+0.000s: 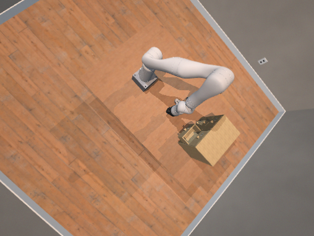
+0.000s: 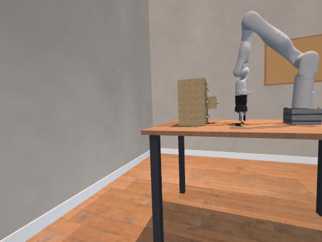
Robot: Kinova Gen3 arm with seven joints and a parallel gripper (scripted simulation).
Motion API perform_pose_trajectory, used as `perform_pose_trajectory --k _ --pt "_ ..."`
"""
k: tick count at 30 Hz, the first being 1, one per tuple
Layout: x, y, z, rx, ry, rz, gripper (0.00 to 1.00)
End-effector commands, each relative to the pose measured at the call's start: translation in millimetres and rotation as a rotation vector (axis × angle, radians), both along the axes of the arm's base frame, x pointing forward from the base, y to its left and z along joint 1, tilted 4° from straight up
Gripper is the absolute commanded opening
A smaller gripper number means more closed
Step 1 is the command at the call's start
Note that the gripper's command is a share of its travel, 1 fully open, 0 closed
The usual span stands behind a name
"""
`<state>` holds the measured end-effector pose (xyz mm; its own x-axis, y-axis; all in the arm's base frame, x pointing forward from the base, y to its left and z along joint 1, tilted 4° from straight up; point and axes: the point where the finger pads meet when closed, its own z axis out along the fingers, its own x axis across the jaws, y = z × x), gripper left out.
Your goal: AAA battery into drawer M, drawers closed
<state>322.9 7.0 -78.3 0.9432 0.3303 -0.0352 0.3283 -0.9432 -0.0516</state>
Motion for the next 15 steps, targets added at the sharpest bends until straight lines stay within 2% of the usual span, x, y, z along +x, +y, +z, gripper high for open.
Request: perform_pose_trajectory --k 1,8,15 --pt "0.5 0 0.4 0.000 -0.001 0.000 0.54" --pt "0.5 0 -0.9 0.000 -0.001 0.000 0.54" --pt "0.0 0 -11.6 0.000 -0.001 0.000 0.54"
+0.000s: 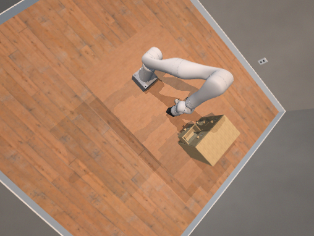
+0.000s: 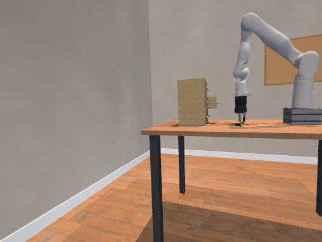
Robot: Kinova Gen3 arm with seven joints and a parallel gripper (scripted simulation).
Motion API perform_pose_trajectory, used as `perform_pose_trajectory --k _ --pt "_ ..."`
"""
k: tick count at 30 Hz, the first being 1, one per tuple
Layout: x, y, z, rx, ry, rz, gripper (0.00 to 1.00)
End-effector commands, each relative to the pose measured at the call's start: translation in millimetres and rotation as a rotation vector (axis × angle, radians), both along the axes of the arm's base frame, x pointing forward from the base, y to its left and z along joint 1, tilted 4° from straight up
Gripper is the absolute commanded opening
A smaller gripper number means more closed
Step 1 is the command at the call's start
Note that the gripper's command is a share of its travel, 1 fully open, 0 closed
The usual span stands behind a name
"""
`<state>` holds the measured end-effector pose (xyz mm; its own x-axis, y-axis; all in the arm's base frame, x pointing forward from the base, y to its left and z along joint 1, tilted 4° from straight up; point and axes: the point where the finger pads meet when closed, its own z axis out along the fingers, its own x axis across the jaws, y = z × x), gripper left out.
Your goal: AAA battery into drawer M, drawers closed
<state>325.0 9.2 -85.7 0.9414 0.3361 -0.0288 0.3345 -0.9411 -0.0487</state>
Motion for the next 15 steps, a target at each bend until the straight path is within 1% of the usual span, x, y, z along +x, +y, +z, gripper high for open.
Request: perform_pose_trajectory --k 1,5,15 --pt "-2.2 -1.8 -5.7 0.001 0.006 -0.006 0.54" --pt "-2.4 -1.7 -9.2 0.001 0.006 -0.006 0.54" --pt "-2.4 -1.7 -9.4 0.001 0.006 -0.006 0.54"
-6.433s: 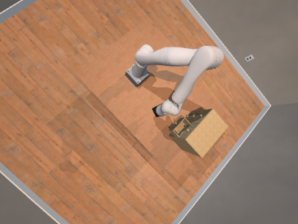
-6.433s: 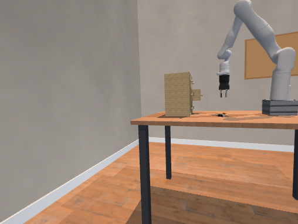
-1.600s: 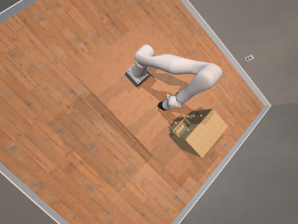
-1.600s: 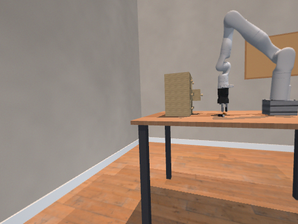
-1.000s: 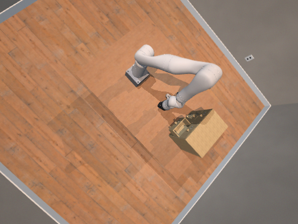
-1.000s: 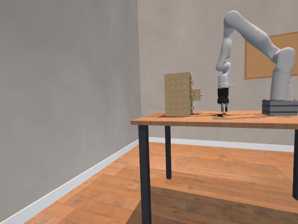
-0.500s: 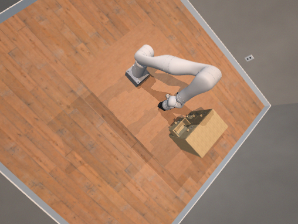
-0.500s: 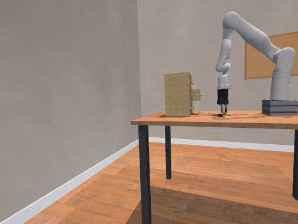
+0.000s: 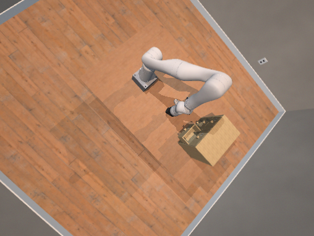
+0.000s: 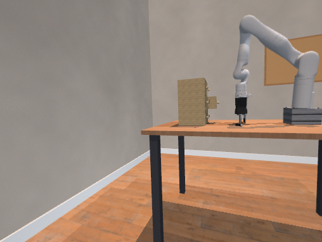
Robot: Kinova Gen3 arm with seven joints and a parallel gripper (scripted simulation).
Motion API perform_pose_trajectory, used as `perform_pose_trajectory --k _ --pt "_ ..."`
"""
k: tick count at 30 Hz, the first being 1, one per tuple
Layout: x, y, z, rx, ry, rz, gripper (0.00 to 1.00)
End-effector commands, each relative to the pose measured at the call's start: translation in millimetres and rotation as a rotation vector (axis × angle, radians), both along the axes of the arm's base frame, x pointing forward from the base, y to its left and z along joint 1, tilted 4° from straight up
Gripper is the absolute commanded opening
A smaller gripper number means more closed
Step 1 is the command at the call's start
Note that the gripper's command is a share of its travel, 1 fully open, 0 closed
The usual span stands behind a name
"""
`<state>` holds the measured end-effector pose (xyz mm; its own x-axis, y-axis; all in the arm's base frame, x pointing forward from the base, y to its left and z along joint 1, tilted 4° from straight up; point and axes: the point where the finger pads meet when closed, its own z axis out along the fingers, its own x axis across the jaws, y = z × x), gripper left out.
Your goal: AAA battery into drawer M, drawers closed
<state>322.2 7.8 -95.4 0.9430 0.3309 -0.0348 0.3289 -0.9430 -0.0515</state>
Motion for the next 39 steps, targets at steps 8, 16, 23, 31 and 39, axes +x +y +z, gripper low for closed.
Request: perform_pose_trajectory --k 8,16,23,31,39 --pt "0.4 -0.2 0.3 0.000 -0.001 -0.001 0.54" --pt "0.4 -0.2 0.3 0.000 -0.001 -0.001 0.24" --pt "0.4 -0.2 0.3 0.000 -0.001 -0.001 0.24" --pt "0.4 -0.2 0.3 0.000 -0.001 -0.001 0.24" --pt "0.5 -0.3 2.9 0.000 -0.001 -0.001 0.24"
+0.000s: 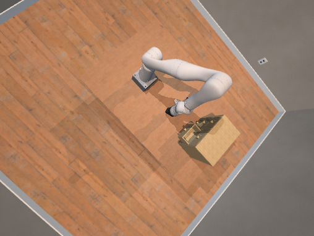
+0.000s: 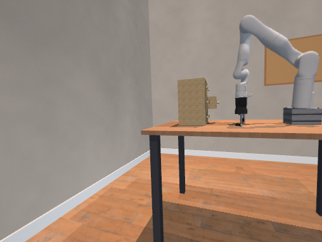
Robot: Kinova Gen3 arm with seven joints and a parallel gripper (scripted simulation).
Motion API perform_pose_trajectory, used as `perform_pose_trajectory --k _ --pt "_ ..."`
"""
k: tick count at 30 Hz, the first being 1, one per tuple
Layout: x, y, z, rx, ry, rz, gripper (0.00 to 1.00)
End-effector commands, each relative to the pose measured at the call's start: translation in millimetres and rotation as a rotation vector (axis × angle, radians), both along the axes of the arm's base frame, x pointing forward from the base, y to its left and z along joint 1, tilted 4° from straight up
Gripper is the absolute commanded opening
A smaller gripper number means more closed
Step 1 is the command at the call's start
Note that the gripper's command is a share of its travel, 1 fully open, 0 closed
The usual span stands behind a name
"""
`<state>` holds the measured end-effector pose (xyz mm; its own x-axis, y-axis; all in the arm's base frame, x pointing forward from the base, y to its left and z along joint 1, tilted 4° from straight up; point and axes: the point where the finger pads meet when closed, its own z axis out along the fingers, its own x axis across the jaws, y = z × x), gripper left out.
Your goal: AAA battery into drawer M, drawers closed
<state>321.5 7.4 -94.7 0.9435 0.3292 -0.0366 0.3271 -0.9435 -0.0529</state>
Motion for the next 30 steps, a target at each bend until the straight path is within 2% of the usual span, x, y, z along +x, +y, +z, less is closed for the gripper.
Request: perform_pose_trajectory --k 1,7,19,21,26,30 --pt "1.3 0 3.9 -0.001 -0.003 0.001 0.24" --pt "1.9 0 15.4 -0.001 -0.003 0.001 0.24" --pt "4.8 -3 75.4 -0.001 -0.003 0.001 0.24" --pt "4.8 -3 75.4 -0.001 -0.003 0.001 0.24" --pt "5.7 -3 93.1 -0.001 -0.003 0.001 0.24" --pt "6.0 -4 98.8 -0.001 -0.003 0.001 0.24"
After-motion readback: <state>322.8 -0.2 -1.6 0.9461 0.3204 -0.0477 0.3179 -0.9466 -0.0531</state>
